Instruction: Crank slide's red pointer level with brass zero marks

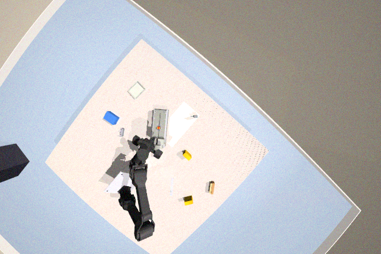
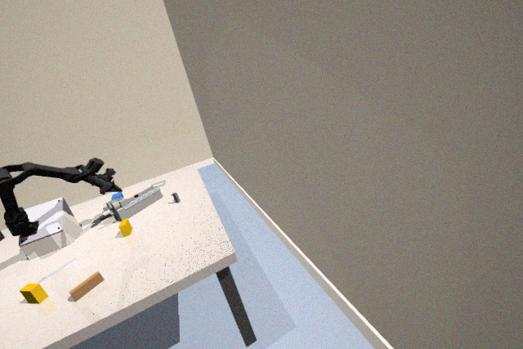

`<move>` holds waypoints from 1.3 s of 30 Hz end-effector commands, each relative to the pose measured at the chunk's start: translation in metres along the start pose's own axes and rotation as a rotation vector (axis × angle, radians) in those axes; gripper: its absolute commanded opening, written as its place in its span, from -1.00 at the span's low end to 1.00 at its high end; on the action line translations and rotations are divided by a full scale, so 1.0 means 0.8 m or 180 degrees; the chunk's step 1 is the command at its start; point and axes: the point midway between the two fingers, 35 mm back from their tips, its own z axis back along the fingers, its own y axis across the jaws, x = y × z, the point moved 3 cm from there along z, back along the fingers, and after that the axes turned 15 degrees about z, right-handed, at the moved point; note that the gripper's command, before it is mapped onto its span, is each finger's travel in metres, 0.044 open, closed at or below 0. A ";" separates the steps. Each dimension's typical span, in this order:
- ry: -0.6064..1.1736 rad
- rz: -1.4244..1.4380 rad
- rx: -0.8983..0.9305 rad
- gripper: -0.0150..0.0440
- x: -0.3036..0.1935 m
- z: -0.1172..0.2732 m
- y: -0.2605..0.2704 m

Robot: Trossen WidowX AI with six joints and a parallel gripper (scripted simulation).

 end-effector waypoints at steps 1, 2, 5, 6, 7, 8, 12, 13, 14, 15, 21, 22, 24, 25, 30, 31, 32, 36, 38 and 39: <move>0.0000 0.0000 0.0000 -0.49 0.000 0.000 0.000; 0.0000 0.0000 0.0000 -0.49 0.000 0.000 0.000; 0.0000 0.0000 0.0000 -0.49 0.000 0.000 0.000; 0.0000 0.0000 0.0000 -0.49 0.000 0.000 0.000; 0.0000 0.0000 0.0000 -0.40 0.000 0.000 0.000; 0.0000 0.0000 0.0000 -0.31 0.000 0.000 0.000; 0.0000 0.0000 0.0000 0.04 0.000 0.000 0.000; 0.0000 0.0000 0.0000 0.13 0.000 0.000 0.000; 0.0000 0.0000 0.0000 0.22 0.000 0.000 0.000; 0.0000 0.0000 0.0000 0.31 0.000 0.000 0.000; 0.0000 0.0000 0.0000 0.84 0.000 0.000 0.000; 0.0000 0.0000 0.0000 0.93 0.000 0.000 0.000; 0.0000 0.0000 0.0000 1.00 0.000 0.000 0.000; 0.0000 0.0000 0.0000 0.91 0.000 0.000 0.000; 0.0000 0.0000 0.0000 0.47 0.000 0.000 0.000; 0.0000 0.0000 0.0000 0.38 0.000 0.000 0.000; 0.0000 0.0000 0.0000 0.29 0.000 0.000 0.000; 0.0000 0.0000 0.0000 -0.07 0.000 0.000 0.000; 0.0000 0.0000 0.0000 -0.25 0.000 0.000 0.000; 0.0000 0.0000 0.0000 -0.33 0.000 0.000 0.000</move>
